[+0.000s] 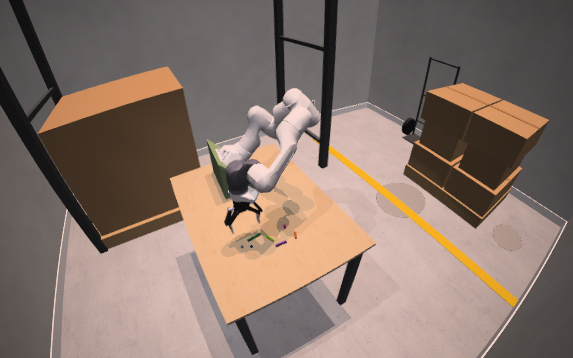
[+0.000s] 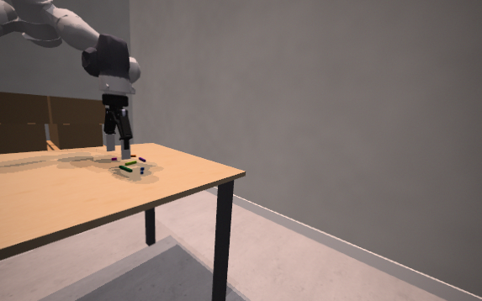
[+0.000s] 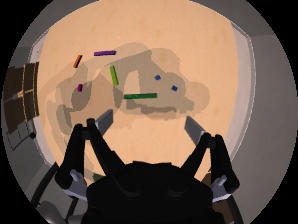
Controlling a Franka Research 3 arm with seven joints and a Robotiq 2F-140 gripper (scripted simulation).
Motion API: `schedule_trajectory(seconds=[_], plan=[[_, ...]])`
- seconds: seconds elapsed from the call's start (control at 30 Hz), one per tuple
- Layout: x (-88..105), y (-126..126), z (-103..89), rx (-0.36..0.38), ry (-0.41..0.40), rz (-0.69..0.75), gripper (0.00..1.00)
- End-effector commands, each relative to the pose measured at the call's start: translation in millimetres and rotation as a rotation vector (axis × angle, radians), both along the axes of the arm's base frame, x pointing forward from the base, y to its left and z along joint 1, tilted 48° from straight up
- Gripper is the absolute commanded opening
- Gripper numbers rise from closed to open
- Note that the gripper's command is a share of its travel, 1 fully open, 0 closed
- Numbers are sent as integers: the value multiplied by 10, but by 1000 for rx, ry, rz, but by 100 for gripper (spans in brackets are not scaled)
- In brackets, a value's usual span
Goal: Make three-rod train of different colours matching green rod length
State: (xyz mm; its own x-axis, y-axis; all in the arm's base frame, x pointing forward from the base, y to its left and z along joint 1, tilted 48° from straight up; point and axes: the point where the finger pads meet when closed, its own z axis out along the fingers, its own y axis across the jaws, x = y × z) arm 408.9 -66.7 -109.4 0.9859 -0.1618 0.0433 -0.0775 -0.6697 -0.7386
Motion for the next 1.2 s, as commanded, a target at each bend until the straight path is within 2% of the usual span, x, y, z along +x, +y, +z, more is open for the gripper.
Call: schedule_trajectory(seconds=[0.0,0.03,0.1,0.13,0.4,0.43,1.17], plan=[[74,54,87,-4,-7,0,100],[177,177,255,-4,-8,-2,100],[177,177,255,-4,-8,-2,100],[280,329,449,-3,-9,-3,100],[516,951,1141,-4,-6,0,100],[522,991,1180,-4,-6,1,100],[523,996,1186,-5,-6,1,100]])
